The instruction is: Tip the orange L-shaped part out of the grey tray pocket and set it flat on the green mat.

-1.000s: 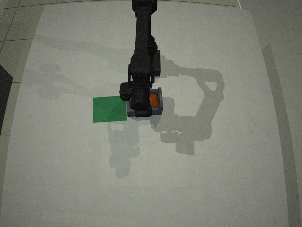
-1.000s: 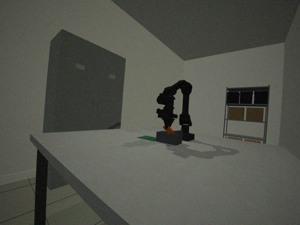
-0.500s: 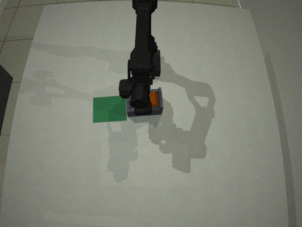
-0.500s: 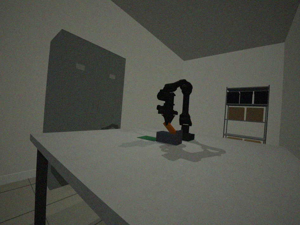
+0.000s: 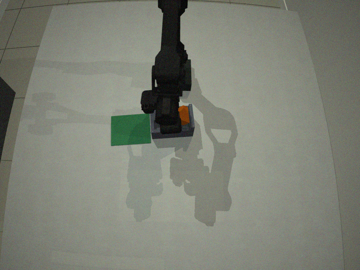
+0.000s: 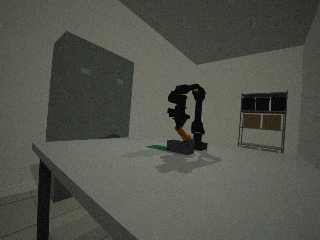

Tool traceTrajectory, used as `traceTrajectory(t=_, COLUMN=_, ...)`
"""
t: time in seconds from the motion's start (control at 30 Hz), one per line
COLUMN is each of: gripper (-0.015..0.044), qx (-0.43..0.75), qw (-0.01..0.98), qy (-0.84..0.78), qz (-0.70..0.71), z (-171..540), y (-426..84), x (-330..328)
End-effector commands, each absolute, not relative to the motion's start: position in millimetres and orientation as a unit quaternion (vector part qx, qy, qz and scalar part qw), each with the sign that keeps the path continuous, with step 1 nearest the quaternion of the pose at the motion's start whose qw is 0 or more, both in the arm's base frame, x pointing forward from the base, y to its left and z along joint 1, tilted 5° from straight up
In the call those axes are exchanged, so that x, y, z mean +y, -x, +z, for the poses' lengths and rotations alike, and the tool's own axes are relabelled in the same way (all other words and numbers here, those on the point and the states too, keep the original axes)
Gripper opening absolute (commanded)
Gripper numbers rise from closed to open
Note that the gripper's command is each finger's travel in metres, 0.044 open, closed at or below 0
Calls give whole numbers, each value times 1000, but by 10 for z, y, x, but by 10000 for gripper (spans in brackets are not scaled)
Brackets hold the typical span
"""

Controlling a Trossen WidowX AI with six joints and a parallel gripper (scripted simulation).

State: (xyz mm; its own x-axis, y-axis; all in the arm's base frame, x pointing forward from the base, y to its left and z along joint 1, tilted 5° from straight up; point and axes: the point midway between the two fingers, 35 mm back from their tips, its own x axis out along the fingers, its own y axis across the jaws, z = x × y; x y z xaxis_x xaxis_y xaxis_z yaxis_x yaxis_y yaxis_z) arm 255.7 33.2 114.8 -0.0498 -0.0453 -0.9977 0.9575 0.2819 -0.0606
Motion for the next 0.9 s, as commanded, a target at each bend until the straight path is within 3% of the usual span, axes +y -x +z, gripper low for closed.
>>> traceTrajectory(t=0.0, gripper=0, qx=569, qw=561, qy=-403, qz=-445, z=1223, y=-2572, x=344)
traceTrajectory(t=0.47, gripper=0, qx=569, qw=561, qy=-403, qz=-445, z=1316, y=-2578, x=326)
traceTrajectory(t=0.87, gripper=0, qx=568, qw=563, qy=-402, qz=-446, z=1304, y=-2664, x=-122)
